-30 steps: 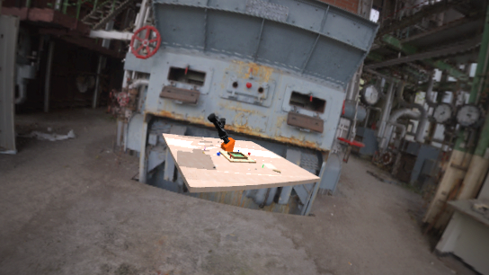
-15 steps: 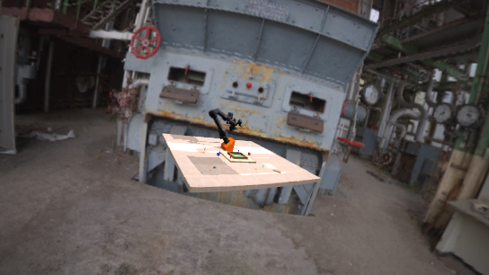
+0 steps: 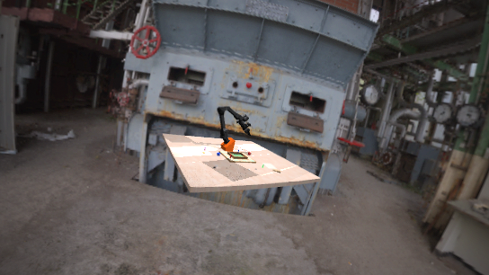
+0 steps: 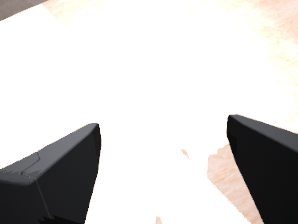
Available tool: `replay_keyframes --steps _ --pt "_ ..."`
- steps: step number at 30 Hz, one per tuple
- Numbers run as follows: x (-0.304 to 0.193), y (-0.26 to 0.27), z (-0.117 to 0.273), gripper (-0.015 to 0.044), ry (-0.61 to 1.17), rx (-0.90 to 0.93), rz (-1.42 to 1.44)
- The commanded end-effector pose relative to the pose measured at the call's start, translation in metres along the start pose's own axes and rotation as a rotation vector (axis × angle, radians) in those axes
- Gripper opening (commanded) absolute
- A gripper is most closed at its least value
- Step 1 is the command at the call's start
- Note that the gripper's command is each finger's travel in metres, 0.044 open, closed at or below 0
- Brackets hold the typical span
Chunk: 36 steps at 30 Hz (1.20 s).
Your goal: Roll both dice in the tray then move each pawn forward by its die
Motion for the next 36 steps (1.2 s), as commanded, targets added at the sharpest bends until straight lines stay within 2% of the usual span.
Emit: replay_keyframes --steps 1,10,17,31,36 --pt "0.000 -0.037 -0.028 0.0275 0.150 -0.083 -0.332" --pt "-0.030 -0.128 -0.087 0.0275 0.497 -0.376 -1.182" --pt "-0.059 -0.168 -0.113 0.0275 0.664 -0.602 -1.616" --pt "-0.062 -0.174 -0.112 0.0275 0.668 -0.610 -1.628" --pt "-0.073 -0.172 -0.123 0.0275 0.668 -0.611 -1.628"
Point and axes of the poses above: the point midway between the two fingers, 35 mm back from their tips, its own z axis back along the fingers, its own y axis across the jaws, x = y × z, the point moved 5 cm from there along z, back along the fingers, and after that the axes turned 8 degrees about z, right-handed, at the moved point
